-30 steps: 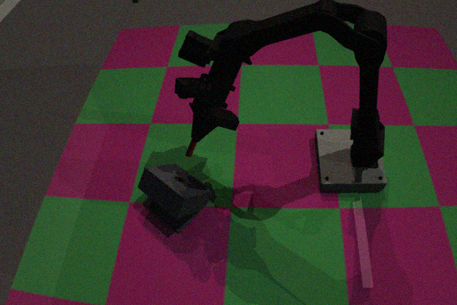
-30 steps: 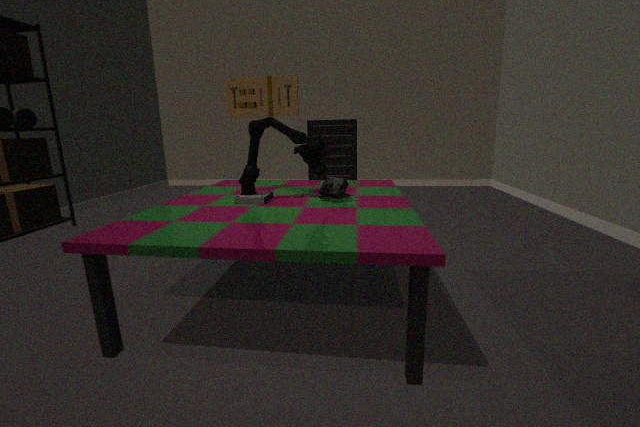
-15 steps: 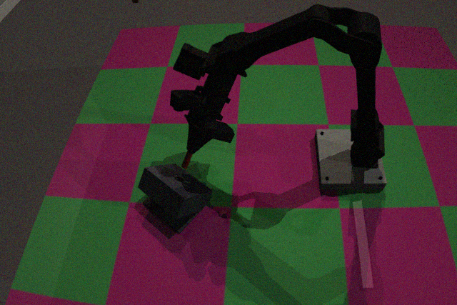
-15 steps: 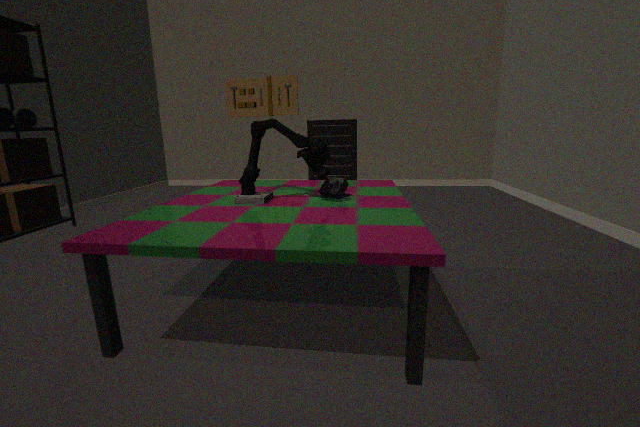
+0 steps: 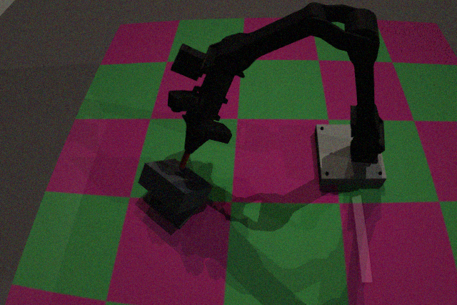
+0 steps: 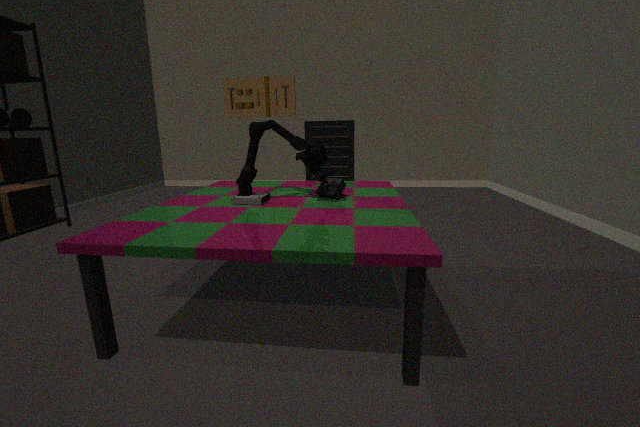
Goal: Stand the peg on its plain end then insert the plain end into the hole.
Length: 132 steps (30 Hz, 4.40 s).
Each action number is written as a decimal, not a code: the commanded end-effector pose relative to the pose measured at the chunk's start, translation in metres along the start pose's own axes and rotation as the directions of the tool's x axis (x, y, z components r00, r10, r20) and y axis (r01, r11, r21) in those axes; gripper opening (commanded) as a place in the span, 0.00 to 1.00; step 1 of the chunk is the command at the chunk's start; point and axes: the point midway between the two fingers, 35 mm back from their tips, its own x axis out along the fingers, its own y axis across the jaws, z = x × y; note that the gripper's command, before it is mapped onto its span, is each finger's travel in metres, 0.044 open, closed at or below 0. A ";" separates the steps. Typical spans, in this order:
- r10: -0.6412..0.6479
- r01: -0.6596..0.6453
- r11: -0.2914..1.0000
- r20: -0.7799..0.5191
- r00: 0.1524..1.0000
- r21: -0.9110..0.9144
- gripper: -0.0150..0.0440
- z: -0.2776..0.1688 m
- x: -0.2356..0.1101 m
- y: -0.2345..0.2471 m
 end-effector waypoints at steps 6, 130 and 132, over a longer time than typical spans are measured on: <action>0.000 0.000 1.000 -0.006 1.000 0.006 0.25 -0.003 0.014 -0.001; 0.004 -0.004 1.000 0.003 1.000 -0.006 0.70 -0.002 0.045 0.001; 0.004 -0.004 1.000 0.003 1.000 -0.006 0.79 -0.002 0.045 0.001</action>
